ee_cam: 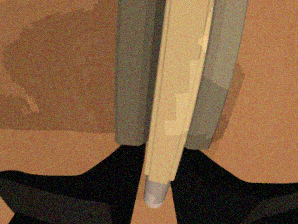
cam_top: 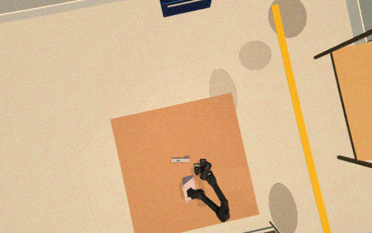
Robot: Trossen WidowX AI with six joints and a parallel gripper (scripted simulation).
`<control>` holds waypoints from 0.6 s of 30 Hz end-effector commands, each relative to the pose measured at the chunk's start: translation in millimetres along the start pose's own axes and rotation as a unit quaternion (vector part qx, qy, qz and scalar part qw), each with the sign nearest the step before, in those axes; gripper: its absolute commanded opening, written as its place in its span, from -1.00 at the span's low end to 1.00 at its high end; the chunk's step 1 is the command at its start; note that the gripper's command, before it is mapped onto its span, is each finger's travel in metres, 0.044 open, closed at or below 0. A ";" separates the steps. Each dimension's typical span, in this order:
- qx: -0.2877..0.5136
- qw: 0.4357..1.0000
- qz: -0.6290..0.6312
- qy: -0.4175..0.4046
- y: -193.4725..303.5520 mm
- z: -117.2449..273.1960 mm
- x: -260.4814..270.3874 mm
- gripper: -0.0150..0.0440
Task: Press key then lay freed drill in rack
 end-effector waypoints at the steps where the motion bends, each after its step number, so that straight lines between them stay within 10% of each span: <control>1: 0.001 1.000 0.000 -0.001 0.3 -0.1 0.1 0.04; 12: 0.001 1.000 0.000 -0.001 0.3 -0.1 0.1 1.00; 18: -0.012 1.000 0.003 0.001 0.7 23.8 1.5 1.00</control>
Point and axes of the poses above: the point midway between the two fingers, 35 mm back from their tips, its own z axis back along the fingers, its own x axis across the jaws, y = z × x, the point moved 9 cm from there along z, back along the fingers, and after that the axes turned 15 degrees about z, right-handed, at the moved point
